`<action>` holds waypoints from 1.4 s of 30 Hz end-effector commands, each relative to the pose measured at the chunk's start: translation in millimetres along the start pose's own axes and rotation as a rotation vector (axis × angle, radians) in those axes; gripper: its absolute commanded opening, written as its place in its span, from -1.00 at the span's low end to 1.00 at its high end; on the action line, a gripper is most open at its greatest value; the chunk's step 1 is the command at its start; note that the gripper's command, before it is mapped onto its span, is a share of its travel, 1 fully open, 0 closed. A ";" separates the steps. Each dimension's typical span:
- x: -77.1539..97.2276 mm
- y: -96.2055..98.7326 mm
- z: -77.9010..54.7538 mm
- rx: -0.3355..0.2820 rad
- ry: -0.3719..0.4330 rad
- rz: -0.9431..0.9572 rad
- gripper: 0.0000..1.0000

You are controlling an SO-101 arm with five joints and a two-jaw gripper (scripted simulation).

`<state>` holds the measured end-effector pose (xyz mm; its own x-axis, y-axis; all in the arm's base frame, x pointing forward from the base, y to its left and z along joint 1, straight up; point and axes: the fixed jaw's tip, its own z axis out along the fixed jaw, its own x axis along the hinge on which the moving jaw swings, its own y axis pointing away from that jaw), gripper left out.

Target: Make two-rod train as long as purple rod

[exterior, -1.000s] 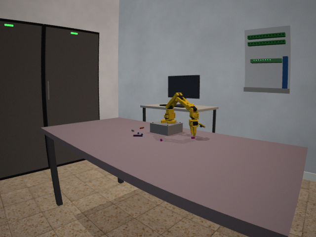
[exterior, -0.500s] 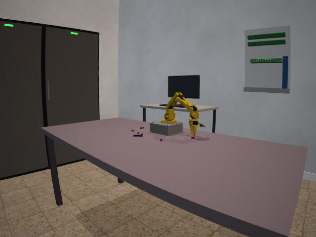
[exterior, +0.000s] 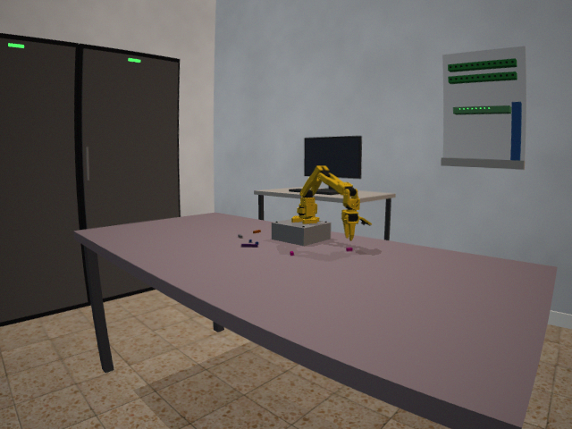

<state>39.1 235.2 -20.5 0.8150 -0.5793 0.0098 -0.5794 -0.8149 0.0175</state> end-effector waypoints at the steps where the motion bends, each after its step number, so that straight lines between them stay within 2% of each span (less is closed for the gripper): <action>1: -3.7 -2.3 -11.4 0.023 -0.013 0.001 -0.65; 32: -3.2 -2.3 -14.1 0.023 -0.013 0.002 -0.65; 42: 4.7 -5.8 -13.9 0.023 -0.013 0.033 -0.65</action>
<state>41.8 234.7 -12.9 0.8083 -0.5887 0.0096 -0.5888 -0.8081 0.0171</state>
